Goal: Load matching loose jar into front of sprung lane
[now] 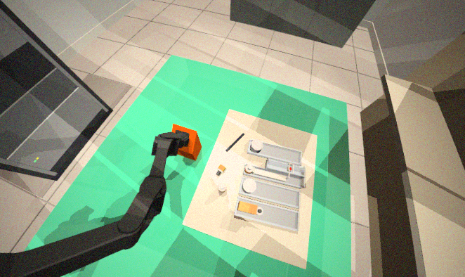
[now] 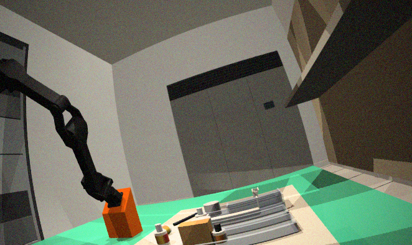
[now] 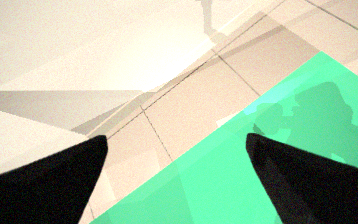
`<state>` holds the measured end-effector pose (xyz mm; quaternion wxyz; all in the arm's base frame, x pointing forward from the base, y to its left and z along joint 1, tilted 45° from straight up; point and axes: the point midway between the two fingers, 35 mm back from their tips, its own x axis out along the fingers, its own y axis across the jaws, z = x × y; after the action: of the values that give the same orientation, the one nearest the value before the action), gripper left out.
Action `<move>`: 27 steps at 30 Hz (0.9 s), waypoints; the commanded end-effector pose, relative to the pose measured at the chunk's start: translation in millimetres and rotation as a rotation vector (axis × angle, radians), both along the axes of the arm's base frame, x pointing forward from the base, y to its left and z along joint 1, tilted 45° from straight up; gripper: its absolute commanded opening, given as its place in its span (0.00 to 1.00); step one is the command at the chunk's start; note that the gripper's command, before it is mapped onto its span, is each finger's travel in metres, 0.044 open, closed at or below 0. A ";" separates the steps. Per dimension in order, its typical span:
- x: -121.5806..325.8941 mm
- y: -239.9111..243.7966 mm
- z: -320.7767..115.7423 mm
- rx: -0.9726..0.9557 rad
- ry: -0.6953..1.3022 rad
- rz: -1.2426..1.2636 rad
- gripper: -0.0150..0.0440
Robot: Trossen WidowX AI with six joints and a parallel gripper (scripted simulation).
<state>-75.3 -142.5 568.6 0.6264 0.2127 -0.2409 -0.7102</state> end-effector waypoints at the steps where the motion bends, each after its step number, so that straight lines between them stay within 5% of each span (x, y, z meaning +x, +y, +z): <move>1: -2.3 0.6 -0.4 0.000 -0.001 -0.011 0.98; 15: -147.7 128.0 -56.0 0.033 -0.168 -0.871 1.00; 27: -154.3 303.2 -126.8 0.028 -0.412 -1.580 1.00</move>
<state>-240.2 106.1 467.0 -0.0104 0.1252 -0.4028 -0.9066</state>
